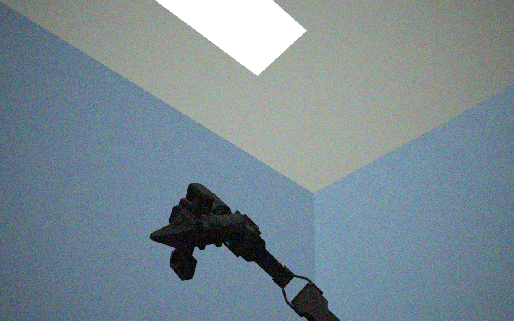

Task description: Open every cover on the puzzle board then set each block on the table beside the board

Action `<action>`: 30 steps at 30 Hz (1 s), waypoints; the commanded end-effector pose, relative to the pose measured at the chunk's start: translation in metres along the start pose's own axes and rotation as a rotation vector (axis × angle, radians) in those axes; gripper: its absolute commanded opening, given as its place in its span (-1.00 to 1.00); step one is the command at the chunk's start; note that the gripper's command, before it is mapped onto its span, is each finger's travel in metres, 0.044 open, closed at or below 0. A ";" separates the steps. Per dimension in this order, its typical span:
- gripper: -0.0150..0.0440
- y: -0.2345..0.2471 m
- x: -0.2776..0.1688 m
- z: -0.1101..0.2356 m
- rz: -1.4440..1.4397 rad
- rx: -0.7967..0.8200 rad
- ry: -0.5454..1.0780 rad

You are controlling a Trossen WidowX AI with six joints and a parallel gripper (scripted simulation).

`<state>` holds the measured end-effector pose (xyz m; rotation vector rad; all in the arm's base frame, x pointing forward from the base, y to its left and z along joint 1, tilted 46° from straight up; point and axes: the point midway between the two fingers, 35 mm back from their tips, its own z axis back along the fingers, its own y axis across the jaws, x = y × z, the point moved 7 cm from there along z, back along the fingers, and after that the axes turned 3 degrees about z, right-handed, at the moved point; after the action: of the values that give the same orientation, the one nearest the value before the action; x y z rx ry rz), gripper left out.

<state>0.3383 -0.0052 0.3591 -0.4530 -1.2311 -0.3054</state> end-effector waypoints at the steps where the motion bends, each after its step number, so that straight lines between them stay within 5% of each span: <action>1: -0.49 0.002 -0.018 -0.010 0.034 -0.023 0.073; 30: -0.49 0.002 -0.137 -0.048 0.311 -0.172 0.558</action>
<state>0.3407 -0.0262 0.2305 -0.6249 -0.6553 -0.2518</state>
